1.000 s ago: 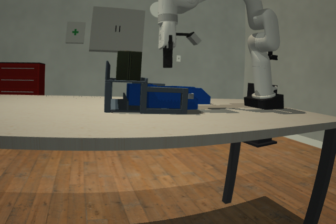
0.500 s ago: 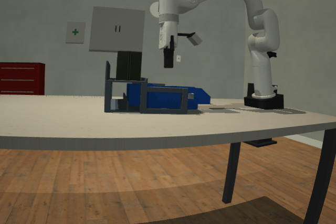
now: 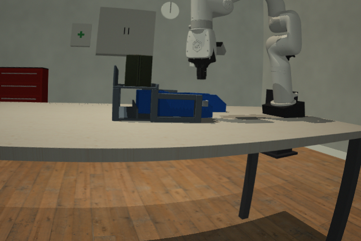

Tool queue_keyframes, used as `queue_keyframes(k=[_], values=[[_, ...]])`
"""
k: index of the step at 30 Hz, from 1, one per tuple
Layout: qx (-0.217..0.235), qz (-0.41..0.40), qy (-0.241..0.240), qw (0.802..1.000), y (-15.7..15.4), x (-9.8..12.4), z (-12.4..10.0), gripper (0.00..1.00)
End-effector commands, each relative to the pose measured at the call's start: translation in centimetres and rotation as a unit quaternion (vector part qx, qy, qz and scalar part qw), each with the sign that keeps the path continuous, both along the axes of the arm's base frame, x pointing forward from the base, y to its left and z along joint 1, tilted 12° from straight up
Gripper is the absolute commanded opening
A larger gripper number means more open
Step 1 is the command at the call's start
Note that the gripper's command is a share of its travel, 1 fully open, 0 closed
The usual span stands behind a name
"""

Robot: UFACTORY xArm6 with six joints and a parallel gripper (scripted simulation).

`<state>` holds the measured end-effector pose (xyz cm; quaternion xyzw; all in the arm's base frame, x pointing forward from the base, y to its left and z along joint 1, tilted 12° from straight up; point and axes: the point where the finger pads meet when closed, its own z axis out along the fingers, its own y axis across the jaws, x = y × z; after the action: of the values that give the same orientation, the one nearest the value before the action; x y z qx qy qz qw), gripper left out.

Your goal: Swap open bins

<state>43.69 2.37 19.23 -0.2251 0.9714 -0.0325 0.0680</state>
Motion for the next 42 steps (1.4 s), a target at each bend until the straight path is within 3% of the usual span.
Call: queue_keyframes(k=[1,4,6,7,15,42], values=[[-0.019,0.138,-0.009,0.990,2.1,-3.0,-1.4,0.00],[-0.033,0.207,-0.007,0.978,2.6,-4.0,-1.9,0.00],[-0.033,0.207,-0.007,0.978,2.6,-4.0,-1.9,0.00],[-0.045,0.273,-0.008,0.961,2.7,-4.1,-2.0,0.00],[-0.065,0.429,-0.020,0.901,2.8,-4.3,-2.1,0.00],[-0.065,0.429,-0.020,0.901,2.8,-4.3,-2.1,0.00]])
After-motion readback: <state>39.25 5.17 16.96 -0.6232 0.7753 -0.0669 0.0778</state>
